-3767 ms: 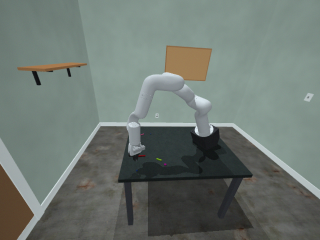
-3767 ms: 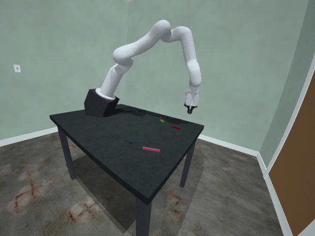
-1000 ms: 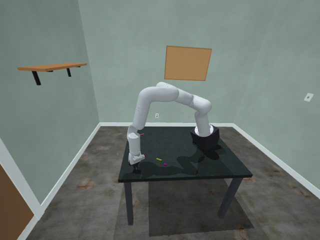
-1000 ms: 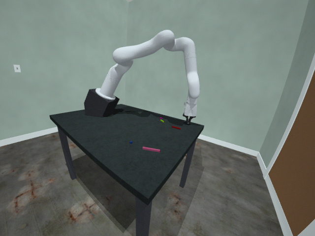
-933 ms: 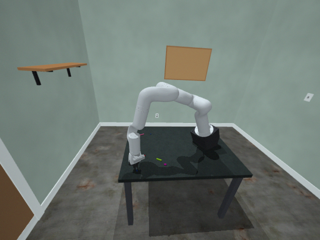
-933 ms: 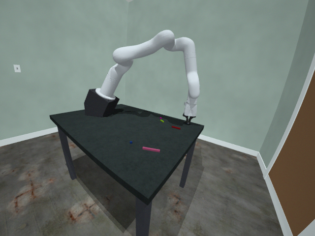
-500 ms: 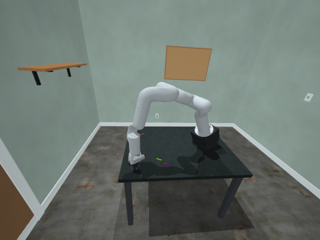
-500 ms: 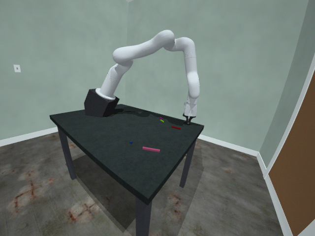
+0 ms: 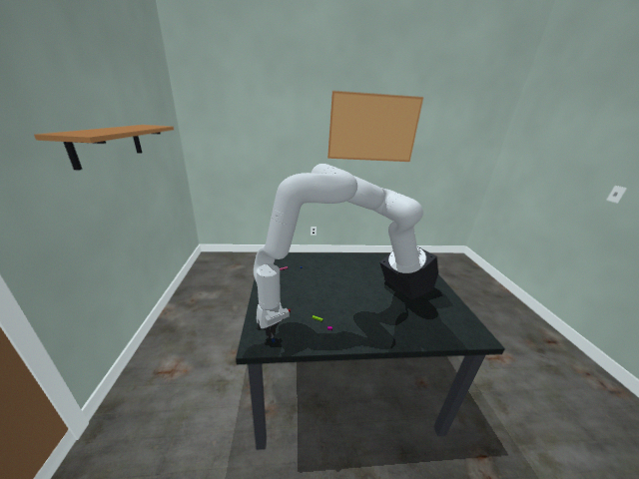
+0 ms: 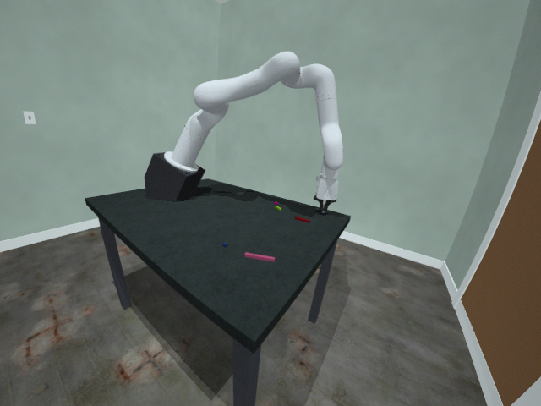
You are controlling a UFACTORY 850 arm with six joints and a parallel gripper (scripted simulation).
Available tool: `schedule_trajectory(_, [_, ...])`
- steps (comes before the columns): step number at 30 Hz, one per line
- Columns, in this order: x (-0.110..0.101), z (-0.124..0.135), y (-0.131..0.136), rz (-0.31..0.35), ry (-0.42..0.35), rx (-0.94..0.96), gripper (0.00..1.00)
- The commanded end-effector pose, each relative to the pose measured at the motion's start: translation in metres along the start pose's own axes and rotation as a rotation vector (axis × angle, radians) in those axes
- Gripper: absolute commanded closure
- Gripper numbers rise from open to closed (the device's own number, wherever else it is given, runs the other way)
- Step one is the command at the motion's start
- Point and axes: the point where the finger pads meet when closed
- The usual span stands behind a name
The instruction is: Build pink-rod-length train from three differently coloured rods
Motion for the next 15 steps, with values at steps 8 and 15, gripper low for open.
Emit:
schedule_trajectory(8, [0.0009,0.0,0.0011,0.002,0.0,0.0,0.96])
schedule_trajectory(15, [0.007,0.0,0.0011,0.002,0.0,0.0,0.96])
Point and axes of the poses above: the point where the finger pads meet when closed, its own x axis out along the fingers, its own y axis across the jaws, z = x × y, and after that the axes turned 7 degrees about x, right-handed
